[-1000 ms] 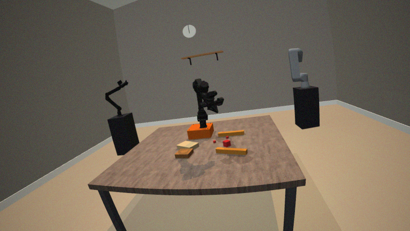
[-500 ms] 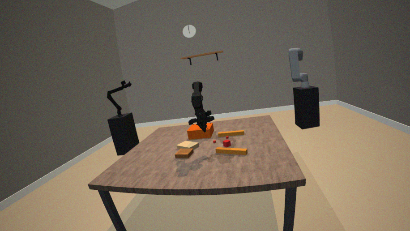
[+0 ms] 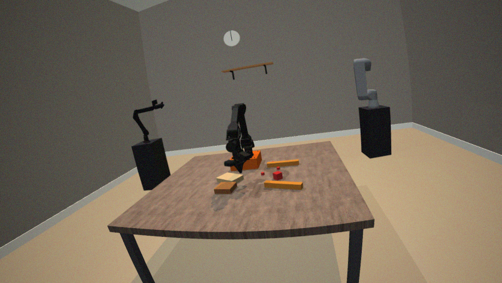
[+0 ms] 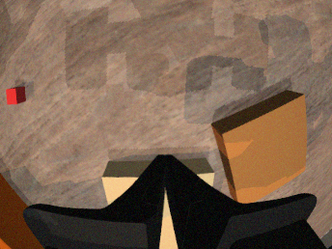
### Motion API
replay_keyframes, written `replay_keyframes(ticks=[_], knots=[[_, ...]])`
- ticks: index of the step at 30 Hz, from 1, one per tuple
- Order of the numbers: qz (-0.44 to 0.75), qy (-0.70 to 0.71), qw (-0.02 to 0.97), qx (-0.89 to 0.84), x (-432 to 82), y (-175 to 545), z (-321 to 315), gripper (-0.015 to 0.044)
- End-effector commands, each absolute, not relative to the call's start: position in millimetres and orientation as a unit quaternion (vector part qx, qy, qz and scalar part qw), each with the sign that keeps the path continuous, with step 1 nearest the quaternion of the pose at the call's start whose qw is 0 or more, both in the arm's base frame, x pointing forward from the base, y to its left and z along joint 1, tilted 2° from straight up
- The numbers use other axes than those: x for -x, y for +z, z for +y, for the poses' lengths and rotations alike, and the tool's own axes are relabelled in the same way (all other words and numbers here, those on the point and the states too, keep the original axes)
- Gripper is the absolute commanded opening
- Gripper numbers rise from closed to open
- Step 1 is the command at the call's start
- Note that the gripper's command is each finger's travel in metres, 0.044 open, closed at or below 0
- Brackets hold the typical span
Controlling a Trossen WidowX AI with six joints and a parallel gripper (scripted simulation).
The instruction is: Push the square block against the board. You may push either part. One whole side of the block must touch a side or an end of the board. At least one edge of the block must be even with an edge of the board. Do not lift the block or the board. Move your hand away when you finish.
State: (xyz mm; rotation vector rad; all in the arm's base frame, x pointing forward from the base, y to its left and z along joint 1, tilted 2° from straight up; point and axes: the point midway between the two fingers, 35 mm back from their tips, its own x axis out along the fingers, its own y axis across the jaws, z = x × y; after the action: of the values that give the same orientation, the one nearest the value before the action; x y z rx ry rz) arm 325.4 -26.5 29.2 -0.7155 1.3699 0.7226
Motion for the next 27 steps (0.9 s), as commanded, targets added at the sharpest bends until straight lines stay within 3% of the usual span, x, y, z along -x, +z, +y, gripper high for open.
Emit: replay_keyframes(ticks=[1,10,27], knots=[[0.615,0.330,0.640,0.322,-319,22,-32,0.0000],[0.615,0.330,0.640,0.322,-320,-33,-30,0.0000],[0.615,0.330,0.640,0.322,-312,-33,-44,0.0000]])
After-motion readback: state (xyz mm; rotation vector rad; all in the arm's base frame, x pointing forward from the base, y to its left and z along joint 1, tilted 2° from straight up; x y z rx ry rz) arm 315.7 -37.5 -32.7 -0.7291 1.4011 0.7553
